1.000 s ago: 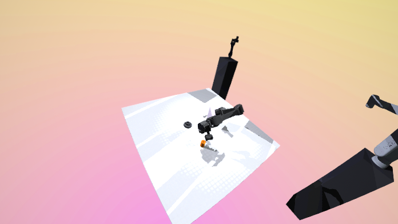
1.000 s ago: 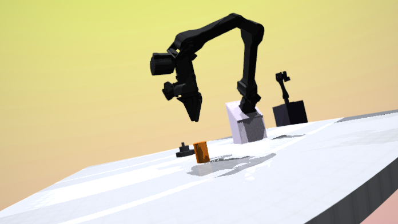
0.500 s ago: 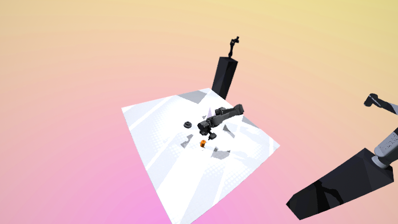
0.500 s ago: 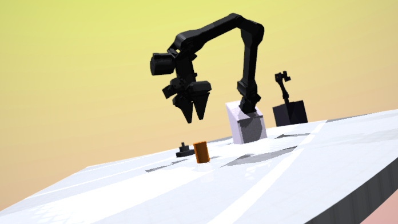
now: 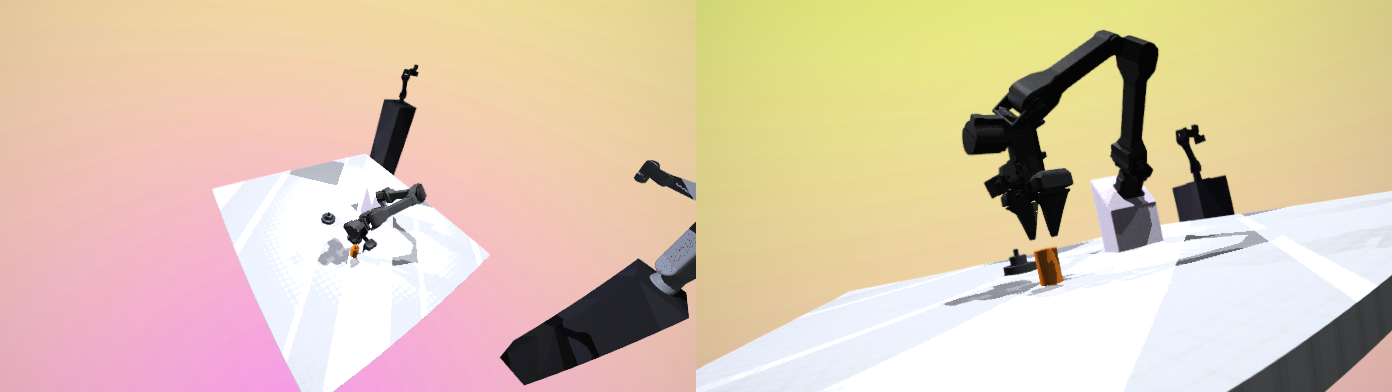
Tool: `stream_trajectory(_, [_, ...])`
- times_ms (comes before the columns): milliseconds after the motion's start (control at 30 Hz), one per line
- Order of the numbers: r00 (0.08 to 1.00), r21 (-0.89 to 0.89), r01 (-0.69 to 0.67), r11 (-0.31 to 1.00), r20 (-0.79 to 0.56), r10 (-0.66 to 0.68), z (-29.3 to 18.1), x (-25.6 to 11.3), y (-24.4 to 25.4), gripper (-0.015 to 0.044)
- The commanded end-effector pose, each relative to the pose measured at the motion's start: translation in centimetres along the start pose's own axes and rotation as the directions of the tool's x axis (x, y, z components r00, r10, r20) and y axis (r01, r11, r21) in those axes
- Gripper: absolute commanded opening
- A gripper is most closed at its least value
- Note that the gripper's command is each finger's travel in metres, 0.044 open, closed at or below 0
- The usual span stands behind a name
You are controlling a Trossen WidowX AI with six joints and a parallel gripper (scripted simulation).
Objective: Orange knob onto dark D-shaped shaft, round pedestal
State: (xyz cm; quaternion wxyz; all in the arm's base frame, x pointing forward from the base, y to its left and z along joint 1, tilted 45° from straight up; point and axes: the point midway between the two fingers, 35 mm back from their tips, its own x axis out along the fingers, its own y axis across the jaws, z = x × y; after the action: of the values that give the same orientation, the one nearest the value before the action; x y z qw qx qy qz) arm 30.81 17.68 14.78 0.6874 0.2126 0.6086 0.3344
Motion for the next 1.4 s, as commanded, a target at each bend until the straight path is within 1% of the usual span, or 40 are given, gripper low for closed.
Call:
stream_trajectory(0, [1.0,0.006,0.005,1.0,0.0,-0.005,-0.1,0.5,-0.2,0.044])
stream_trajectory(1367, [1.0,0.006,0.002,1.0,0.0,-0.002,-0.1,7.1,-0.2,0.044])
